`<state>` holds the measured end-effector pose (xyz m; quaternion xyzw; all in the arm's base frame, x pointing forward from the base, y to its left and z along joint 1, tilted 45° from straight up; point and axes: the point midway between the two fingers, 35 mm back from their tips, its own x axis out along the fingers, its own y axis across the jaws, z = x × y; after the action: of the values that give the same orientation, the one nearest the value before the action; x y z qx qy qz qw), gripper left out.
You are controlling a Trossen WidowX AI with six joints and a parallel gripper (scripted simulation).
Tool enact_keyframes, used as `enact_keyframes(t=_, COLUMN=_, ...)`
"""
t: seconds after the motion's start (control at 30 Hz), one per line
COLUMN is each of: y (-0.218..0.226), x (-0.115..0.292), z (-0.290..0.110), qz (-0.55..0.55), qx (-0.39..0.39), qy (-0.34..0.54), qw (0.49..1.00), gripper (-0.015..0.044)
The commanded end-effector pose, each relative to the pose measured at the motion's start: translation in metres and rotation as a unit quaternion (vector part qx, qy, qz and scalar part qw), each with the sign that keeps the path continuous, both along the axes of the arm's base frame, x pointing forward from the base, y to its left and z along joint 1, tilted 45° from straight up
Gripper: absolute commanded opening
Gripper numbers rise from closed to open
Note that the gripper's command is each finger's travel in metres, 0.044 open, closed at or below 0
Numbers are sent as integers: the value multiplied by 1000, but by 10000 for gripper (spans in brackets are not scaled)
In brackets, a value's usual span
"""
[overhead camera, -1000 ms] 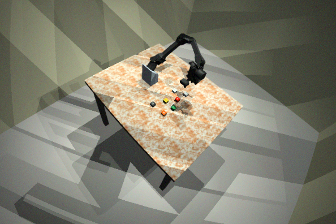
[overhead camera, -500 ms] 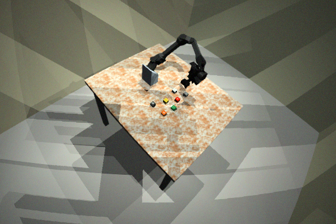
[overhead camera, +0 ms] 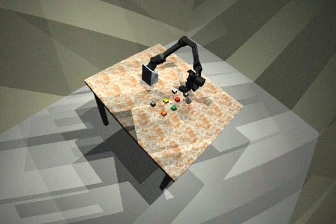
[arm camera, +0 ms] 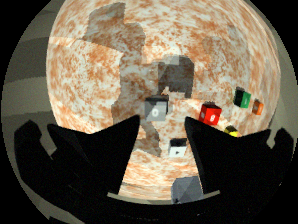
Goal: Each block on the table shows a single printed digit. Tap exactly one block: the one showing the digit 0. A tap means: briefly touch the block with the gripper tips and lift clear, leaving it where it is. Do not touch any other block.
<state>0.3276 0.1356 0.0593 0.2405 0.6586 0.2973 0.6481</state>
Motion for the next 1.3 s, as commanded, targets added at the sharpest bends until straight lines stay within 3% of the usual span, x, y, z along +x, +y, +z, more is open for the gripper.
enact_keyframes(t=0.0, y=7, x=-1, z=-6, qz=-4, qx=3, qy=-1, qw=1000, gripper=59)
enact_keyframes(t=0.07, y=7, x=-1, z=-6, qz=-4, qx=3, qy=-1, qw=1000, gripper=20)
enact_keyframes(t=1.27, y=28, x=-2, z=-27, qz=-4, qx=4, qy=-1, qw=1000, gripper=20)
